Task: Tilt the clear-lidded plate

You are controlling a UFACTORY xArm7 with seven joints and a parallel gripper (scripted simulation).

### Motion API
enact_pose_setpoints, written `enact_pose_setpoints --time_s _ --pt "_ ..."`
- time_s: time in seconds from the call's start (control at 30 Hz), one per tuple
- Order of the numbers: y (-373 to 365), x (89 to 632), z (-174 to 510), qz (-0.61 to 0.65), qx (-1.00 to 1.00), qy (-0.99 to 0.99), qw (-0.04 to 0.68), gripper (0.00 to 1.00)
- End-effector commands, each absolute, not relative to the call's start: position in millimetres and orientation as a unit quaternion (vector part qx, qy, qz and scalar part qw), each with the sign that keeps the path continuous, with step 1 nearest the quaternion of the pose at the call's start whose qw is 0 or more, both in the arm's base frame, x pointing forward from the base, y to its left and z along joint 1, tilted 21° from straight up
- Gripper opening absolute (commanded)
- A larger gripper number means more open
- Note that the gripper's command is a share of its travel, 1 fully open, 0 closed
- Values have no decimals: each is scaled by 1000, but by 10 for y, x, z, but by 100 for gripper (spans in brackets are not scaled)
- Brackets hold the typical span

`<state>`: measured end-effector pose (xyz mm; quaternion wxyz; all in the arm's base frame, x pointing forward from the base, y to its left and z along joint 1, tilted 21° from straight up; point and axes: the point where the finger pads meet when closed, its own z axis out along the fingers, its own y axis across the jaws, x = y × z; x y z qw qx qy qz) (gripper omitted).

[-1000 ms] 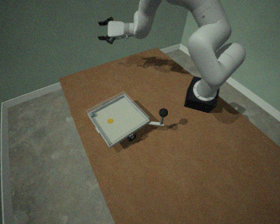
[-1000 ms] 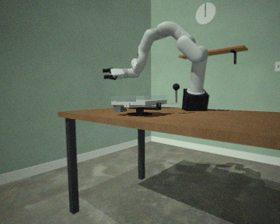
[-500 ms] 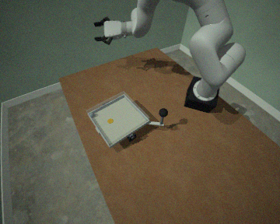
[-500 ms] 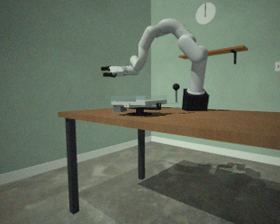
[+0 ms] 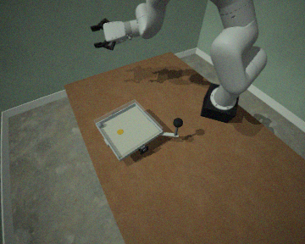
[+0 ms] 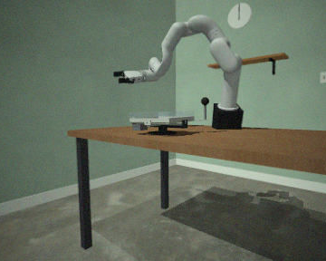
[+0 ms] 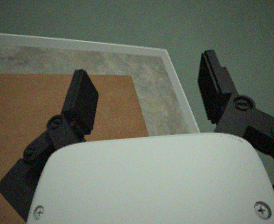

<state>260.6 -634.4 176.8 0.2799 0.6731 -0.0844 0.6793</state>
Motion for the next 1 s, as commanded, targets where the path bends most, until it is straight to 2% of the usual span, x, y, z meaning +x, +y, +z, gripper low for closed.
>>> enact_pose_setpoints --time_s 0.0,0.27,0.33,0.83,0.87,0.97 --pt "-6296 2638 1820 680 675 -81 273 100" --pt "-6207 2738 1903 685 676 -72 262 100" --pt "-5797 3121 2213 697 684 -37 213 100" --pt "-5105 3600 2595 701 699 17 142 100" --pt "-4739 3787 2740 697 707 45 109 100" --pt "-4495 3887 2816 692 713 62 88 100"
